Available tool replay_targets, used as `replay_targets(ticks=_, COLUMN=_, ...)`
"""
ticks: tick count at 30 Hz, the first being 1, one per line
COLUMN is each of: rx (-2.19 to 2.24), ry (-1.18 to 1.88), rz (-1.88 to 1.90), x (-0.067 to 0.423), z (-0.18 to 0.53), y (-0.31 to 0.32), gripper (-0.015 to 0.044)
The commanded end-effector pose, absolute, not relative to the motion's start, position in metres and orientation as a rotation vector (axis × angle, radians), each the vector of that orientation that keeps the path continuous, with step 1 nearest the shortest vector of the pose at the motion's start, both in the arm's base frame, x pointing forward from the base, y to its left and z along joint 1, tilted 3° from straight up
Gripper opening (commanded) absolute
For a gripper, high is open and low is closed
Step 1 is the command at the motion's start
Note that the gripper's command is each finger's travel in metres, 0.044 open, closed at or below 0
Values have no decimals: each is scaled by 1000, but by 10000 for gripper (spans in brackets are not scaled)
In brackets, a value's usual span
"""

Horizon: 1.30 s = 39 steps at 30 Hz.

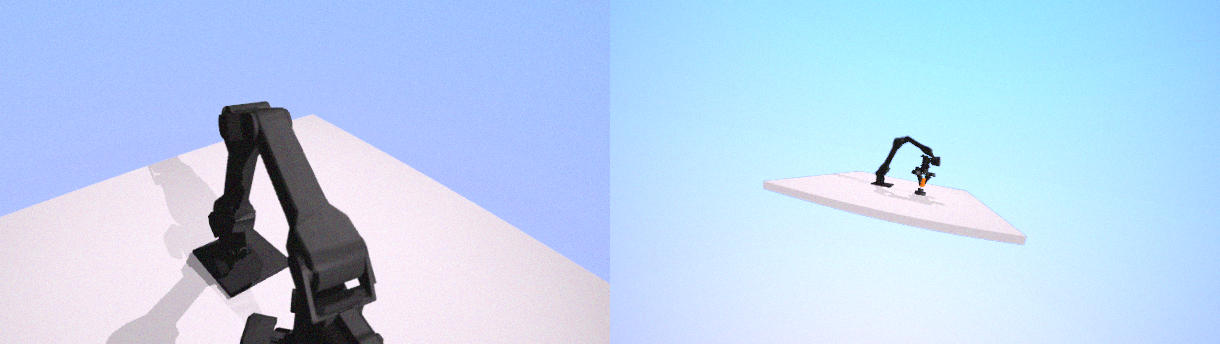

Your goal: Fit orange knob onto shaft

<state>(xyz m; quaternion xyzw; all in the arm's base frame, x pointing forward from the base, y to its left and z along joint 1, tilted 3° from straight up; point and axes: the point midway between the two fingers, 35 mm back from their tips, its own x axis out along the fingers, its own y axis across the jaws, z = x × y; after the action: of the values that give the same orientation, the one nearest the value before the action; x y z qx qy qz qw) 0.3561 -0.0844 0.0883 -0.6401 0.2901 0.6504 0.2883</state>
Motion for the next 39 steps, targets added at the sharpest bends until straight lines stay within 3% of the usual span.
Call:
replay_targets(ticks=1, rx=-1714, ry=771, rz=1737, x=356, z=88, y=-85, gripper=0)
replay_targets(ticks=39, rx=-1849, ry=606, rz=1873, x=356, z=88, y=-84, gripper=0)
